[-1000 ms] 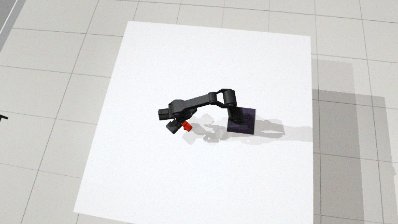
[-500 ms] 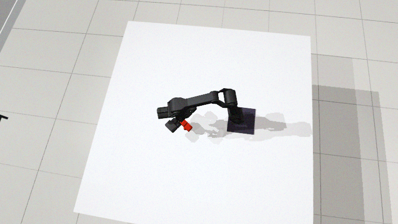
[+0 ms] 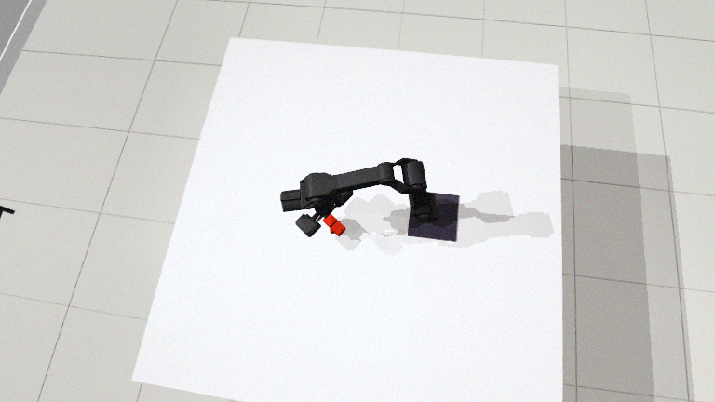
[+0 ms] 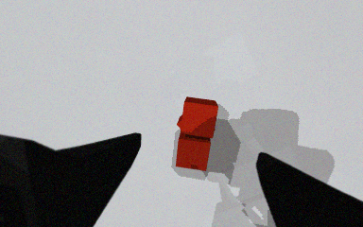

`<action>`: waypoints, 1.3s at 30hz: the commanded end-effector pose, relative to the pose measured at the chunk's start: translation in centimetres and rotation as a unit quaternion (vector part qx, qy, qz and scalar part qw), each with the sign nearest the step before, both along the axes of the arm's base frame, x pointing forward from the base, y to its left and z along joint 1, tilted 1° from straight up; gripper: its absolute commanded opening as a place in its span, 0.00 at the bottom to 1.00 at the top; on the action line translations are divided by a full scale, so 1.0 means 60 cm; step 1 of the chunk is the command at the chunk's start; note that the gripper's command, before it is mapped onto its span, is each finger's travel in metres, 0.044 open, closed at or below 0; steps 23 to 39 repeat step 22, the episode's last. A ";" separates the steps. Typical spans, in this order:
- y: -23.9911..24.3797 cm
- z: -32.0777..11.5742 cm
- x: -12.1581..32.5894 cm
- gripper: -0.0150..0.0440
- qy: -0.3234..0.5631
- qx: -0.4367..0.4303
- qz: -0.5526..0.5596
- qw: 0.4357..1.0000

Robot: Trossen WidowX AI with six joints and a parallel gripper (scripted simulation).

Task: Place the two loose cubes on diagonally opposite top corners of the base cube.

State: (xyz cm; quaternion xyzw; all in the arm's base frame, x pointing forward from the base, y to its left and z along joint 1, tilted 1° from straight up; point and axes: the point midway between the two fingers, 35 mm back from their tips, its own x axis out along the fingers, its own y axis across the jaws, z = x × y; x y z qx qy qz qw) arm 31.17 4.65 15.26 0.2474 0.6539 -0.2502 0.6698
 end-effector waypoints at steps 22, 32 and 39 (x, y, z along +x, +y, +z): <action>0.220 0.006 -0.085 0.93 0.002 0.007 0.000 1.000; 0.220 0.006 -0.085 0.93 0.002 0.007 0.000 1.000; 0.220 0.006 -0.085 0.93 0.002 0.007 0.000 1.000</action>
